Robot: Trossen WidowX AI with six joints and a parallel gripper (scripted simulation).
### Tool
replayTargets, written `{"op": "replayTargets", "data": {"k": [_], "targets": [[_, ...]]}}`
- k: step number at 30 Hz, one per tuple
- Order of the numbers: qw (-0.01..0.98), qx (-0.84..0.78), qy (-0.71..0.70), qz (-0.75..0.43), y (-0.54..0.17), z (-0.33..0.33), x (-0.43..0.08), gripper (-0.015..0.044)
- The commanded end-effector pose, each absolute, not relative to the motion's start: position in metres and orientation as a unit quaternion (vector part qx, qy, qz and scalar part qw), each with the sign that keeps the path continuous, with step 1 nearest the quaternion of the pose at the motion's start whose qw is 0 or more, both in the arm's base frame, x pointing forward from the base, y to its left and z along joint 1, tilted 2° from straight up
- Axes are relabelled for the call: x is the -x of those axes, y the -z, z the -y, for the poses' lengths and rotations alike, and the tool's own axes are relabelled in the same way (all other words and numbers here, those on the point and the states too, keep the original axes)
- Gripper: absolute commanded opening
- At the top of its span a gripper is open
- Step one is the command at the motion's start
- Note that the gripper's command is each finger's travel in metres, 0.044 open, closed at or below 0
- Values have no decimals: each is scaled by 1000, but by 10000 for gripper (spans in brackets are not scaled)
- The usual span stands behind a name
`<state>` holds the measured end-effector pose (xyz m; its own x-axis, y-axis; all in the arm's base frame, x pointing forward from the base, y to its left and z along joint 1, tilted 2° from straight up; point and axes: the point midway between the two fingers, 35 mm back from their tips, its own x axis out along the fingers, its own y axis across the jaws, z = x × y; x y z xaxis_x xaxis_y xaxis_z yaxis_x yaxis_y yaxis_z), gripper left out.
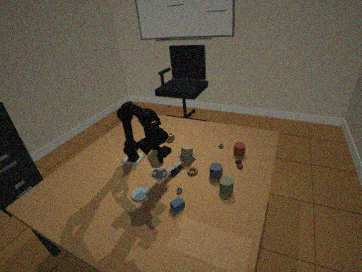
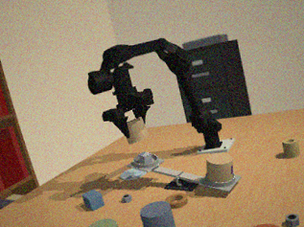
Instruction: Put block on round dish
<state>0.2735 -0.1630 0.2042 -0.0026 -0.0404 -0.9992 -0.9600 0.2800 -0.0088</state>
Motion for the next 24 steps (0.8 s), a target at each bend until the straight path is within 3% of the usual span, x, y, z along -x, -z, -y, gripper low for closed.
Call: {"op": "replayTargets", "data": {"k": [1, 16, 24], "targets": [[557, 435, -412, -575, -204, 163, -274, 0], [557, 436, -412, -575, -204, 164, -273, 0], [556, 436, -411, -575, -188, 200, -247, 0]]}}
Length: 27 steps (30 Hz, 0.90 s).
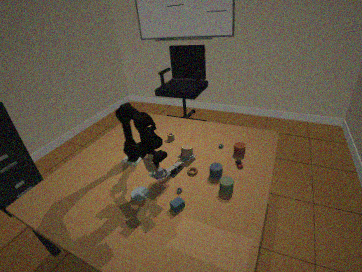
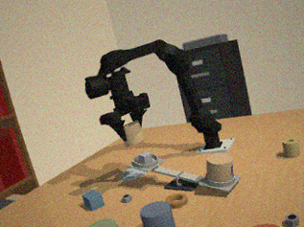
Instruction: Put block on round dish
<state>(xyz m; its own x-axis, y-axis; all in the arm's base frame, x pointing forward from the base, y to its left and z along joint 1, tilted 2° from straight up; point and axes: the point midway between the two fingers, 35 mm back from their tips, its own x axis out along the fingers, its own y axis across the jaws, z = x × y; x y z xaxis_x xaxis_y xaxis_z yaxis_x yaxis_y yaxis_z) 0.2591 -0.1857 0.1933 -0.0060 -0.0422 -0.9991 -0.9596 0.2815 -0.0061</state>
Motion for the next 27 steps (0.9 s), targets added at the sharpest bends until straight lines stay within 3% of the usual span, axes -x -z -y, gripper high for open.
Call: {"op": "replayTargets", "data": {"k": [1, 27], "targets": [[556, 436, -411, -576, -186, 205, -243, 0], [554, 436, -405, -582, -129, 285, -113, 0]]}}
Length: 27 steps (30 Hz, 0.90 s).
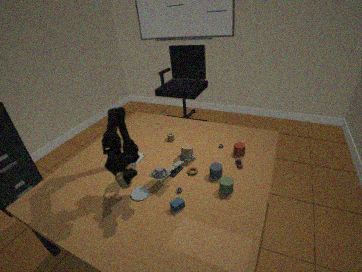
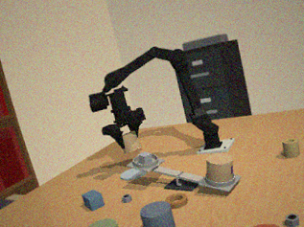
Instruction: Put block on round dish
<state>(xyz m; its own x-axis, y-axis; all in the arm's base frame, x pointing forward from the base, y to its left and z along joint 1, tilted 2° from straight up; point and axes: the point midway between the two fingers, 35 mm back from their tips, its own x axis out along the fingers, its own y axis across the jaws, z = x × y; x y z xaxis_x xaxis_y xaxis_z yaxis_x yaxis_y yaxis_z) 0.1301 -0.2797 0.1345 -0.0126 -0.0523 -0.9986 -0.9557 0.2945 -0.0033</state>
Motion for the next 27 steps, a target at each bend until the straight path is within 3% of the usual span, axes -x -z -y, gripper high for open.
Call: {"op": "replayTargets", "data": {"k": [1, 27], "targets": [[554, 436, -405, -582, -127, 286, -108, 0], [551, 437, -408, -582, -75, 292, -89, 0]]}}
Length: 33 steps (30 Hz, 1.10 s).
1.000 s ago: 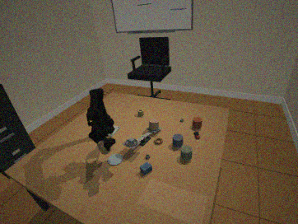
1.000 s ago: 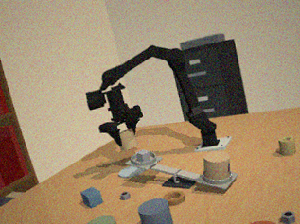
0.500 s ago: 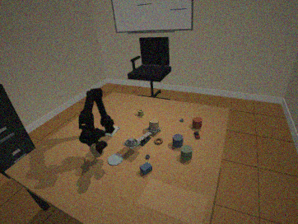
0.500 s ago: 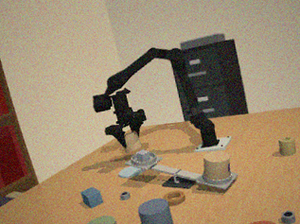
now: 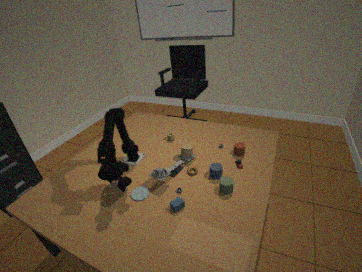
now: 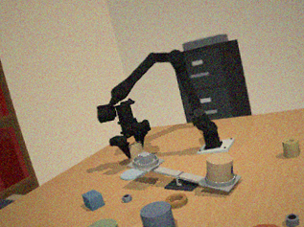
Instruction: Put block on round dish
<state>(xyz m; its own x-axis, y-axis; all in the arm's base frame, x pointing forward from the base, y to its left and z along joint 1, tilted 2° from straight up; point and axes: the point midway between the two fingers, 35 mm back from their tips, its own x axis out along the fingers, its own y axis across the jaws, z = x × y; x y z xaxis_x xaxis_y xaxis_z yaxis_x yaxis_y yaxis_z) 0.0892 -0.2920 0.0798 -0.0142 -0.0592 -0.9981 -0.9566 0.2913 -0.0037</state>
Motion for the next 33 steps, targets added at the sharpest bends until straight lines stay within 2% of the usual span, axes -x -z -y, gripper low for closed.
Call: {"op": "replayTargets", "data": {"k": [1, 8, 25, 29, 33], "targets": [[551, 437, -408, -582, -74, 292, -89, 0], [551, 437, -408, -582, -62, 293, -89, 0], [552, 434, -408, -584, -75, 293, -89, 440], [551, 437, -408, -582, -118, 290, -90, 440], [551, 437, -408, -582, -120, 289, -90, 440]]}}
